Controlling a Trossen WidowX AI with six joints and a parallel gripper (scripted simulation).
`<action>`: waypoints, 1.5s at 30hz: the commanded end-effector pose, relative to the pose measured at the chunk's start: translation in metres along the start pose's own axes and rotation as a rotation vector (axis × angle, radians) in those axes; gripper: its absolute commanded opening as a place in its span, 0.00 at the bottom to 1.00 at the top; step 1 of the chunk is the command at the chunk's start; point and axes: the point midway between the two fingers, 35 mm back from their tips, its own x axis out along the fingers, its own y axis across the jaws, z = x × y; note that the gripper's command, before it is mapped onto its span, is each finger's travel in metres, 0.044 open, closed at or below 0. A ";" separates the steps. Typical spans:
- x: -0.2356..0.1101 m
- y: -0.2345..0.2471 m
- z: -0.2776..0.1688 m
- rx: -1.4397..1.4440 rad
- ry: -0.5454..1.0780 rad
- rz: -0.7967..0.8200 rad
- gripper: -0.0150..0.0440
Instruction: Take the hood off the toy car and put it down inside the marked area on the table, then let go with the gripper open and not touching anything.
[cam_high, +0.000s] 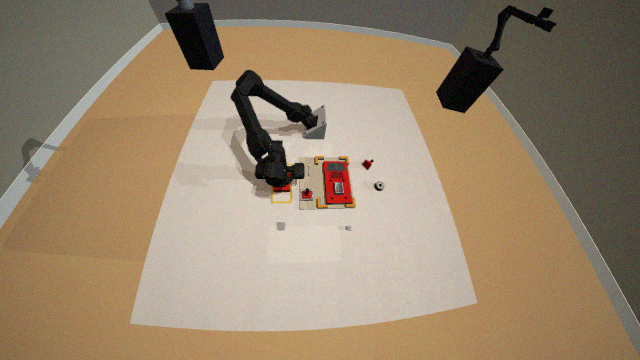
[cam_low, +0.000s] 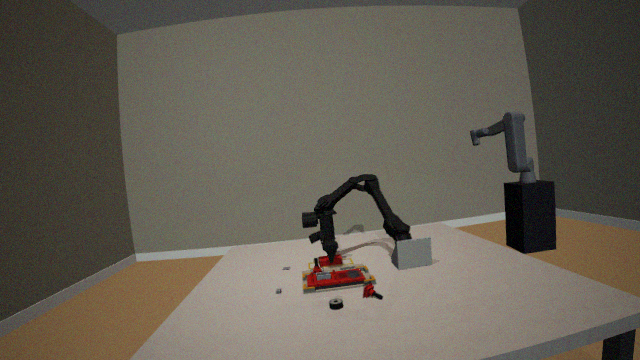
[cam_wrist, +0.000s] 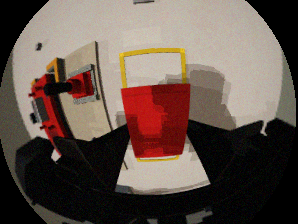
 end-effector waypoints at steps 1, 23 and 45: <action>0.000 0.000 0.000 0.001 0.000 0.000 0.65; -0.071 0.001 0.000 -0.001 -0.003 -0.002 1.00; -0.071 0.001 0.000 -0.001 -0.003 -0.002 1.00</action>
